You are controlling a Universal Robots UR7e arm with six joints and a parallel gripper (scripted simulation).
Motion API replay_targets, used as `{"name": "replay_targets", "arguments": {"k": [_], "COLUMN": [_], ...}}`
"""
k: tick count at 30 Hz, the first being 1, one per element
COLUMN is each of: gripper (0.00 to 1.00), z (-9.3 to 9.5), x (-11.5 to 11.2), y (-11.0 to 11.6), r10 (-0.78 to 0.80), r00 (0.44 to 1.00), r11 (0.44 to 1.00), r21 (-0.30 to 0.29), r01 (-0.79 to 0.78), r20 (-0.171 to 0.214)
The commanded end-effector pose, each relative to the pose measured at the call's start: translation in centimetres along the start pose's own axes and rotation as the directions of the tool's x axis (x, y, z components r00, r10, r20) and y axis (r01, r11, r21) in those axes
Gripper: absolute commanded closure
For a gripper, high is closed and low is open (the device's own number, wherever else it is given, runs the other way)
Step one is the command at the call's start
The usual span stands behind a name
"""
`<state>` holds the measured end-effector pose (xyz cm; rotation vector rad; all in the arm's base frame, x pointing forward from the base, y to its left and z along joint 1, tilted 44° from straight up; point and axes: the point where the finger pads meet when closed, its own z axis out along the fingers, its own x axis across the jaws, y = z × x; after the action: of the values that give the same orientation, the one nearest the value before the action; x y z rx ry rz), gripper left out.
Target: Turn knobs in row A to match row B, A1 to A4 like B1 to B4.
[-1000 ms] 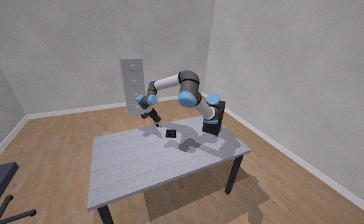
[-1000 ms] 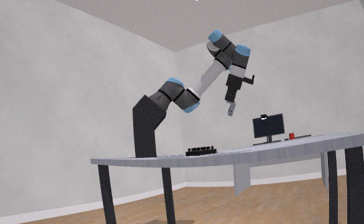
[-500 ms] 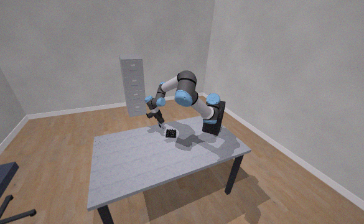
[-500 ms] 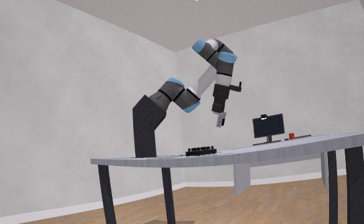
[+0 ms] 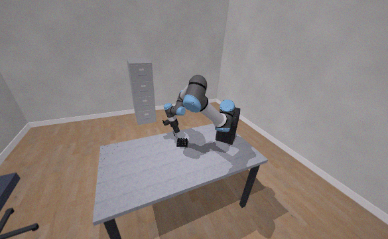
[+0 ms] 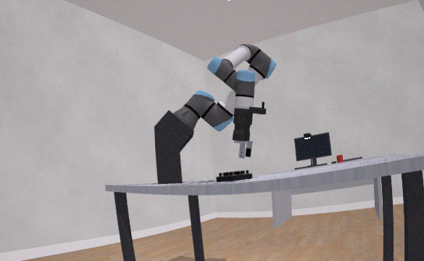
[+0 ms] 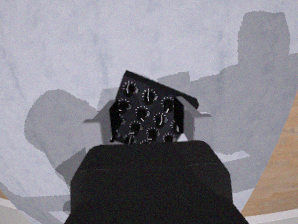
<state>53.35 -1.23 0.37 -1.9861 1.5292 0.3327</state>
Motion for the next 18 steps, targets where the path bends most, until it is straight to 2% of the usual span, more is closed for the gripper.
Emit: {"name": "replay_targets", "arguments": {"k": [1, 9, 14, 18], "gripper": [0.00, 0.00, 0.00, 0.00], "z": [1.1, 2.7, 3.1, 3.6], "x": [0.8, 0.9, 0.8, 0.3], "y": [1.0, 3.2, 3.8, 4.9], "r10": [0.071, 0.188, 0.221, 0.276], "r00": [0.997, 0.982, 0.975, 0.961], "r11": [0.996, 0.972, 0.962, 0.941], "r21": [0.062, 0.145, 0.169, 0.209], "r01": [-0.069, -0.182, -0.214, -0.267], "r20": [-0.027, -0.028, -0.025, -0.016]}}
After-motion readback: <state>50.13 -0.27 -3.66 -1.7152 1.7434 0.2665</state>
